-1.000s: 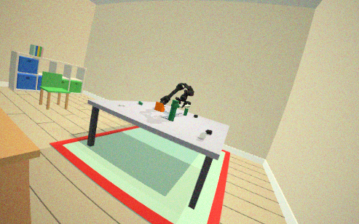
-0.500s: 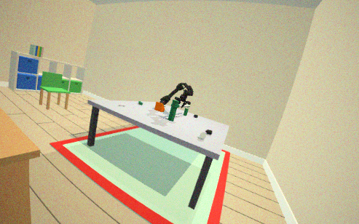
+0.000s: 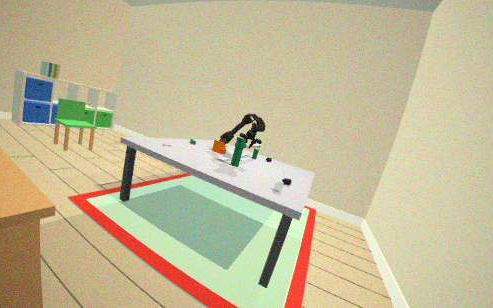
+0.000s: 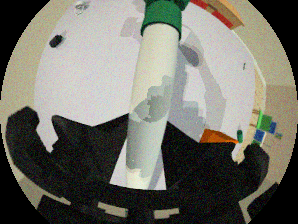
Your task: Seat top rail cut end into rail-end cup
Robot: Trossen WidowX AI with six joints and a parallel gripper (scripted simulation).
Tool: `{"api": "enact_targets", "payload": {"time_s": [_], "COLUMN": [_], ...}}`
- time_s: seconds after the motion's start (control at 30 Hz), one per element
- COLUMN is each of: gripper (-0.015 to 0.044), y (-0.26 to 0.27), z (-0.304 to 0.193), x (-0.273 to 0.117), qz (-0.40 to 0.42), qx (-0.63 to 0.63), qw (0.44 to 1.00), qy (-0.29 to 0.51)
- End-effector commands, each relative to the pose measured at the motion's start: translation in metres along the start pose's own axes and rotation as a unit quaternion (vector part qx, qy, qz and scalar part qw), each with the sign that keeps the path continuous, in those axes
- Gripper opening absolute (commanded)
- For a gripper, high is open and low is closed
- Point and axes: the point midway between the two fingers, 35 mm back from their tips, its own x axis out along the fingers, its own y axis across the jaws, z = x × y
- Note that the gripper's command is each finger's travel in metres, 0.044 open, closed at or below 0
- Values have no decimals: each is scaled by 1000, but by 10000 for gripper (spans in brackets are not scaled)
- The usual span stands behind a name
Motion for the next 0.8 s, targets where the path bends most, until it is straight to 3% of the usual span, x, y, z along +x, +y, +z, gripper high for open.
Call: {"api": "enact_targets", "payload": {"time_s": [0.0,0.13,0.47,0.67,0.77], "gripper": [0,0,263,420,440], "y": [0,0,0,-1,-2], "z": [0,0,-1,-16,-27], "x": [0,0,-1,-26,-43], "qz": [0,0,0,0,-1], "qx": [0,0,0,0,0], "qw": [1000,1000,1000,1000,1000], "qy": [0,0,0,0,1]}}
